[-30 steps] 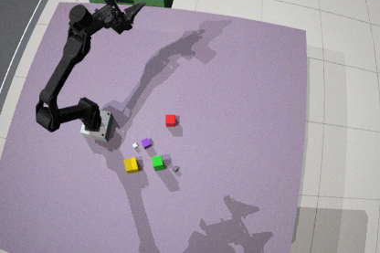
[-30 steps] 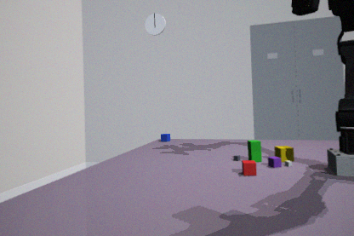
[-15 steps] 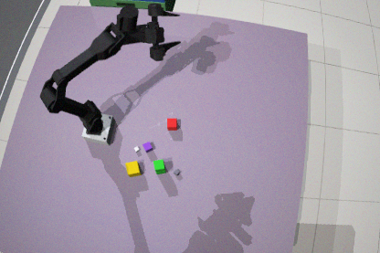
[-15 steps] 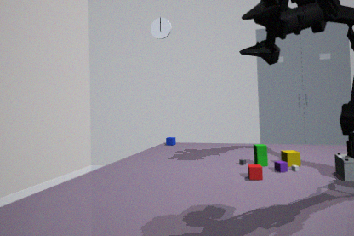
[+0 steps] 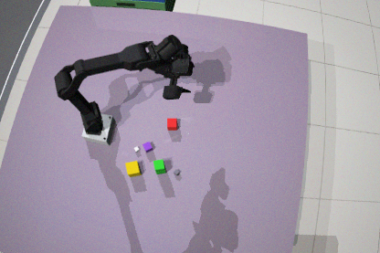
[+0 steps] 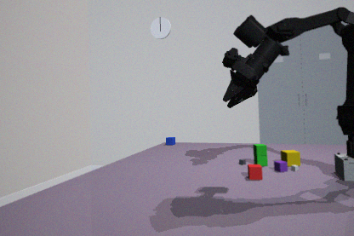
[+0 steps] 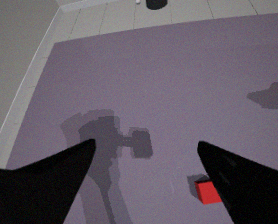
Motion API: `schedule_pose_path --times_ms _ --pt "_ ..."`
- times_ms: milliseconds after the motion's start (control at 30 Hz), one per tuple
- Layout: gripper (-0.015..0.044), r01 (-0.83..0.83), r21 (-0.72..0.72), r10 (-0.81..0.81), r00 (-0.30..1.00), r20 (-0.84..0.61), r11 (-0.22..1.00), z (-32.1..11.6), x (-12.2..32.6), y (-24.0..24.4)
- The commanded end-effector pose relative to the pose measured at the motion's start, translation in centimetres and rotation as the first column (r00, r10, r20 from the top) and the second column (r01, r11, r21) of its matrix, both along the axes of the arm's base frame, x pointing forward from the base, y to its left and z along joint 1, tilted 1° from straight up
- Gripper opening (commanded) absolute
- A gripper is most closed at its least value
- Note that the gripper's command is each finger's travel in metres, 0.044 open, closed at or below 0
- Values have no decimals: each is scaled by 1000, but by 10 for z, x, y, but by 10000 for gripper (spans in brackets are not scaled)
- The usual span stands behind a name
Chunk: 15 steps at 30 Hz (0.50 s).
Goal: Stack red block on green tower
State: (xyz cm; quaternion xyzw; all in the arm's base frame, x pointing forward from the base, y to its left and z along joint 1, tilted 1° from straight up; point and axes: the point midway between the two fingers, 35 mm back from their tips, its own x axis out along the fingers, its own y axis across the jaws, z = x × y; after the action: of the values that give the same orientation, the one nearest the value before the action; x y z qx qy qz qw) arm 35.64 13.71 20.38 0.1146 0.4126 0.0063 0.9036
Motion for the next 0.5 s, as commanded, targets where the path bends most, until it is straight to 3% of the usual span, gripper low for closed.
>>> schedule_pose_path --times_ms 0,267,467 --pt "440 -60 -106 39 981 -190 993 -41 -3 -31" --pt "440 -236 -126 122 809 -575 964 -105 -39 -87" --pt "440 -261 -103 140 764 -630 960 -113 -47 -94"
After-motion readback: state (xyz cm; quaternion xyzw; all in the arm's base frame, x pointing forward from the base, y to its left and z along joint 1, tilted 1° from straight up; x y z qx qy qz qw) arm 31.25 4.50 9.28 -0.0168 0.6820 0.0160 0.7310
